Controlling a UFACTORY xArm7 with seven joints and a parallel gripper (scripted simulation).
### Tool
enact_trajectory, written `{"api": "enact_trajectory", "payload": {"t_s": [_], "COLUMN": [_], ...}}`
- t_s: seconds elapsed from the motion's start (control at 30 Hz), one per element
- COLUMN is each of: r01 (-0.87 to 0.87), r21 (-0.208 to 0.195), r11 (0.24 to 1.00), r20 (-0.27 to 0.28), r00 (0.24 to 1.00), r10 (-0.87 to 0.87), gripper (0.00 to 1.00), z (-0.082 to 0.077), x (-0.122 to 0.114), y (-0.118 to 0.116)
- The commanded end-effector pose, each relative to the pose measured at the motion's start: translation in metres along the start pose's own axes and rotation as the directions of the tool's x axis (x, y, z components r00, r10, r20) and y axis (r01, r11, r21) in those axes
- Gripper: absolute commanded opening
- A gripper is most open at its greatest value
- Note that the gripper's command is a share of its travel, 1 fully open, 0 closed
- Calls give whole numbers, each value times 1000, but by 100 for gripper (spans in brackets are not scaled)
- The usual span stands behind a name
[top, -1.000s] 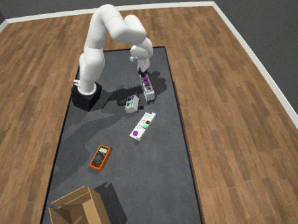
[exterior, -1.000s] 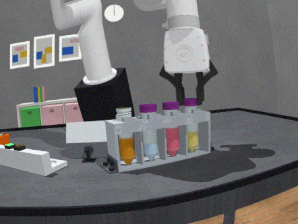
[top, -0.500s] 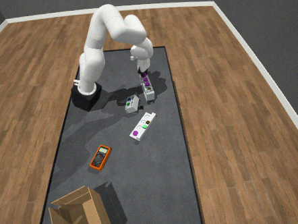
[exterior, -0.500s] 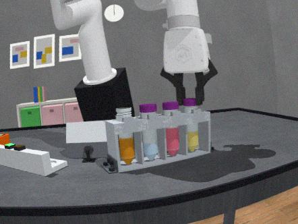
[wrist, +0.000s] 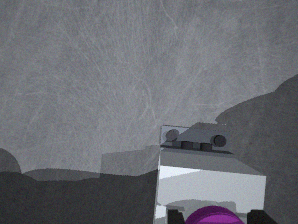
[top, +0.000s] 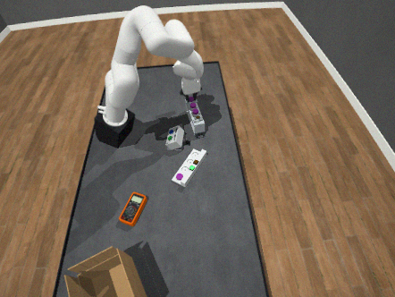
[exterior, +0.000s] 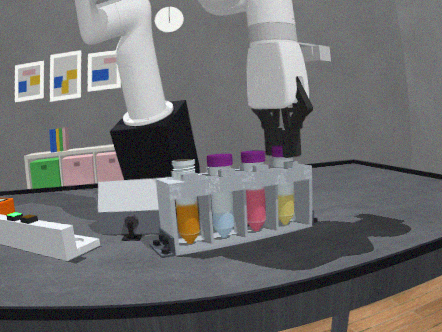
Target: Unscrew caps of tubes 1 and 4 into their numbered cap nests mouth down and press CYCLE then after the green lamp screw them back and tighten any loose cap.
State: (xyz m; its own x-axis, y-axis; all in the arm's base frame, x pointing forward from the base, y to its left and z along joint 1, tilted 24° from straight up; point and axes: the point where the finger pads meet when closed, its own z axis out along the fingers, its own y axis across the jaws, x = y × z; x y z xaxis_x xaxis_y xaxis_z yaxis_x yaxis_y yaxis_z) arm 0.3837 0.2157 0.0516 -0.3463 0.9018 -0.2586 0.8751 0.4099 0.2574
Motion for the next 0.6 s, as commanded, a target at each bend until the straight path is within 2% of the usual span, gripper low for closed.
{"api": "enact_trajectory", "payload": {"t_s": [0.0,0.27,0.5,0.57], "r01": [-190,-541,-759,-759], "r21": [-40,-43,-43,-43], "r11": [981,840,649,649], "r20": [18,2,-11,-11], "r00": [982,841,650,650], "r10": [190,542,760,760], "gripper": [0,0,0,0], "z": [-1,0,0,0], "x": [1,1,1,1], "y": [1,1,1,1]}}
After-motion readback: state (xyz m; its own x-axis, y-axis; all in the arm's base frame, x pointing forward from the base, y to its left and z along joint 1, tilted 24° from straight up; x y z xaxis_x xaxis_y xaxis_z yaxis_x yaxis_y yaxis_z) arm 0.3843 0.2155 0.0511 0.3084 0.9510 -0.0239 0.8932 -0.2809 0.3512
